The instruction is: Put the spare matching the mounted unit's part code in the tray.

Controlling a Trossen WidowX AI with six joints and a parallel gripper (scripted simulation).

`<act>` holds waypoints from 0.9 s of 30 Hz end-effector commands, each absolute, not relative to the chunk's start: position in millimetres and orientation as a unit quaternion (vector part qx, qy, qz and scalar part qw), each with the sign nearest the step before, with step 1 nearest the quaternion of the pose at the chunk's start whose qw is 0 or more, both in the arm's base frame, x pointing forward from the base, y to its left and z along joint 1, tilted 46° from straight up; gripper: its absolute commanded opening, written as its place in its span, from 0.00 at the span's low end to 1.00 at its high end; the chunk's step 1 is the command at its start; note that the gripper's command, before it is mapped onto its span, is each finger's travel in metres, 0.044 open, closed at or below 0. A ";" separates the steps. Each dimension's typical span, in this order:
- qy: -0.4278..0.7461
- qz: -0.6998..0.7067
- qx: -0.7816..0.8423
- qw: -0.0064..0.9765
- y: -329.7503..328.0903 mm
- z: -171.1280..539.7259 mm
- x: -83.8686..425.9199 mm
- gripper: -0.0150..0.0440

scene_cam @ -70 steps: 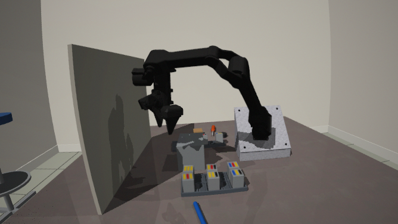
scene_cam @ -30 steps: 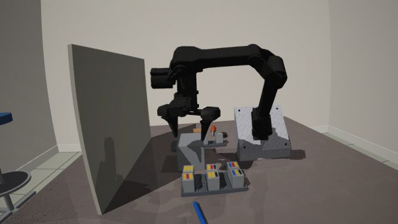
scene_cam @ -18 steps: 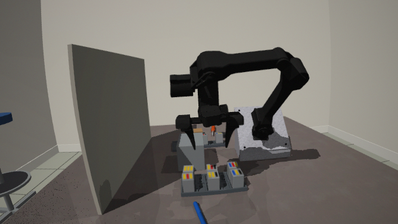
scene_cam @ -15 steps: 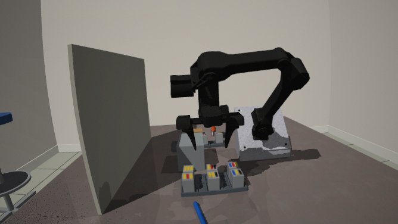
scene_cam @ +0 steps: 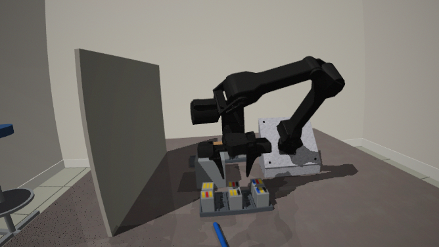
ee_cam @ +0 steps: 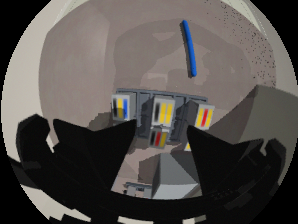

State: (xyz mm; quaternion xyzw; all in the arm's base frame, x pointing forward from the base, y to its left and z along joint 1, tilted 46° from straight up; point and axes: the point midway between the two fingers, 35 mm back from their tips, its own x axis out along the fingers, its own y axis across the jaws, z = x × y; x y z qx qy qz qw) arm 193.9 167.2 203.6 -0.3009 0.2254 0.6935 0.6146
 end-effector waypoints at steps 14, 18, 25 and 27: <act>0.227 0.691 -0.305 0.614 182.3 187.5 195.0 0.76; 0.227 0.691 -0.306 0.614 187.0 183.1 195.4 0.76; 0.227 0.691 -0.306 0.614 195.3 175.5 195.6 0.76; 0.227 0.691 -0.306 0.614 197.7 173.4 195.6 0.76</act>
